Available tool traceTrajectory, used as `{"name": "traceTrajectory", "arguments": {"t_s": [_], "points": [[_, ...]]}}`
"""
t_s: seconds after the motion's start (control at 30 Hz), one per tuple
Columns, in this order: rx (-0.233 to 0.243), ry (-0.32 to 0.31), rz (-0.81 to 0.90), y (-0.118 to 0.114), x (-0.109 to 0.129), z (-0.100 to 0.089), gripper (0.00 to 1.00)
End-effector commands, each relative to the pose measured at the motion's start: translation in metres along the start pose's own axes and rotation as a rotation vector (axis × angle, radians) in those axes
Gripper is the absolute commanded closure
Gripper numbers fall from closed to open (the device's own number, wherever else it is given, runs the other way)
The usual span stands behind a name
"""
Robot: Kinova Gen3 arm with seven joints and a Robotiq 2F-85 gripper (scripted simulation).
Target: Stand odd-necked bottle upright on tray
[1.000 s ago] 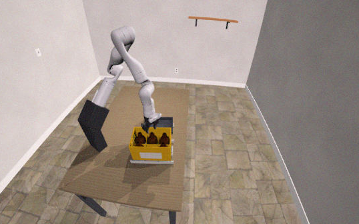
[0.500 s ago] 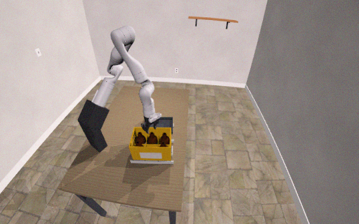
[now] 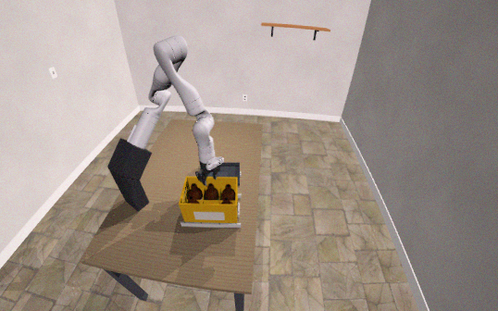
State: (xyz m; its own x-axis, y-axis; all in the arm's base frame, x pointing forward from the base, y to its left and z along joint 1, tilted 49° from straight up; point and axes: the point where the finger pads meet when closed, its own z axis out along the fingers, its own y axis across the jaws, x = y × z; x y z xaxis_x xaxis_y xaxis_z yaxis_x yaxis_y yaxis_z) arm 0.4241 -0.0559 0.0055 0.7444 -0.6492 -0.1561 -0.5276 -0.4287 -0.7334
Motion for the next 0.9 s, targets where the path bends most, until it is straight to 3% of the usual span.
{"name": "traceTrajectory", "arguments": {"t_s": [0.0, 0.87], "points": [[0.002, 0.003, 0.004, -0.001, 0.001, 0.000, 0.36], [0.003, 0.005, 0.005, -0.002, 0.002, 0.017, 0.36]]}}
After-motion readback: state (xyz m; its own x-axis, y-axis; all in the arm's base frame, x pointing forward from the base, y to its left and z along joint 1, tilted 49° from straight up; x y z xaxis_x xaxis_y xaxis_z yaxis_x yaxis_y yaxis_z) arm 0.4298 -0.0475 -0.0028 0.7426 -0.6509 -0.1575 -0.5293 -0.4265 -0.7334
